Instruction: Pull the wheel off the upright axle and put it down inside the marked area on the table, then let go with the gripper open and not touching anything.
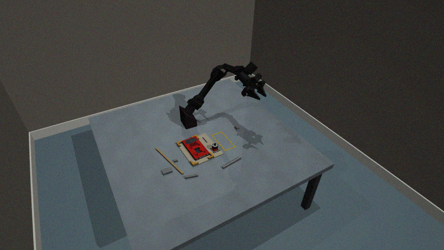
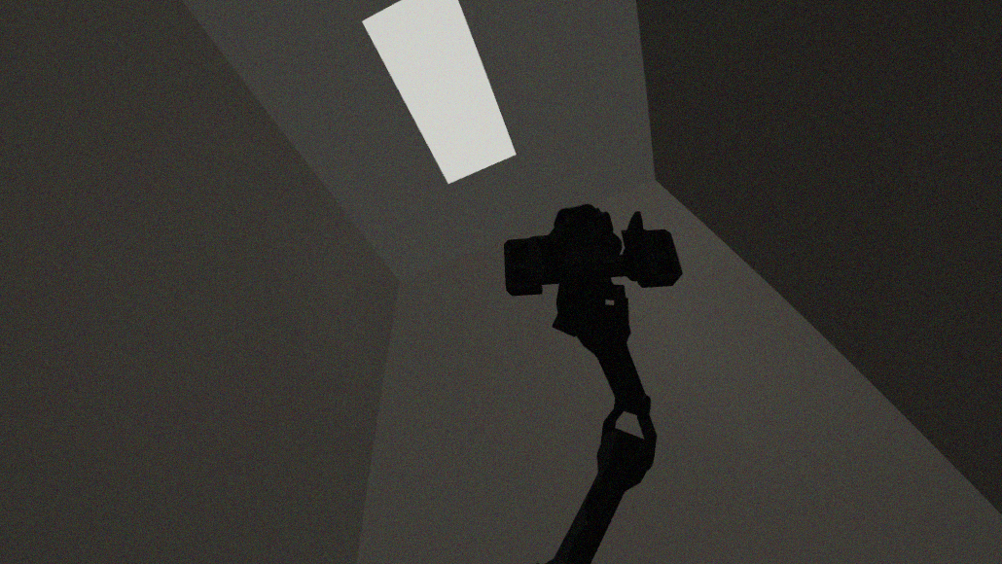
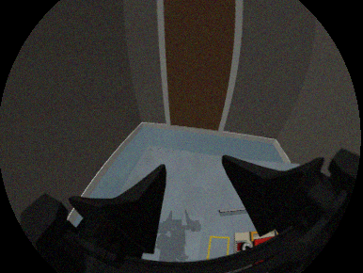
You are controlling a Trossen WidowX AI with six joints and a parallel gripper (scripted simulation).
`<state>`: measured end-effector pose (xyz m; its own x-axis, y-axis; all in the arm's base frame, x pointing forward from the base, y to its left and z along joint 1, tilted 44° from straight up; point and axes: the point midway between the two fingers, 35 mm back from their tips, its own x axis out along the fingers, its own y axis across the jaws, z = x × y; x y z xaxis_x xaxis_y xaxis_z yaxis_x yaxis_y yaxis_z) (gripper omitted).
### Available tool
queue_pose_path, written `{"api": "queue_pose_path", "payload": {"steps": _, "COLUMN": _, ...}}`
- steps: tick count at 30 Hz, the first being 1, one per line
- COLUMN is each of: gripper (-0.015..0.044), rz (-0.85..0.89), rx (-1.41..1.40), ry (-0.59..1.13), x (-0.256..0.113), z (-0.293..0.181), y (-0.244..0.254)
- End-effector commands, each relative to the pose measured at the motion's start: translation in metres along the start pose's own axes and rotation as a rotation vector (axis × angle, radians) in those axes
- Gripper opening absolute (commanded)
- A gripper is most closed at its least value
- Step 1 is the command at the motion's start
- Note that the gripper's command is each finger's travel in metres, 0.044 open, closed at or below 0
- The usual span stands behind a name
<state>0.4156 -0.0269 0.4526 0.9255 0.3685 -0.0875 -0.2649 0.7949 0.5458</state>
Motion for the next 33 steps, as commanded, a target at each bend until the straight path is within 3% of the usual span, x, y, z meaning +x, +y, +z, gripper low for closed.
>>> {"api": "queue_pose_path", "payload": {"steps": 1, "gripper": 0.0300, "rz": -0.055, "rx": 0.145, "ry": 0.099, "x": 0.016, "z": -0.029, "y": -0.032}}
{"api": "queue_pose_path", "payload": {"steps": 17, "gripper": 0.0300, "rz": -0.392, "rx": 0.849, "ry": 0.504, "x": 0.034, "z": -0.174, "y": -0.138}}
{"api": "queue_pose_path", "payload": {"steps": 33, "gripper": 0.0300, "rz": -0.962, "rx": 1.645, "ry": 0.885, "x": -0.017, "z": -0.325, "y": -0.181}}
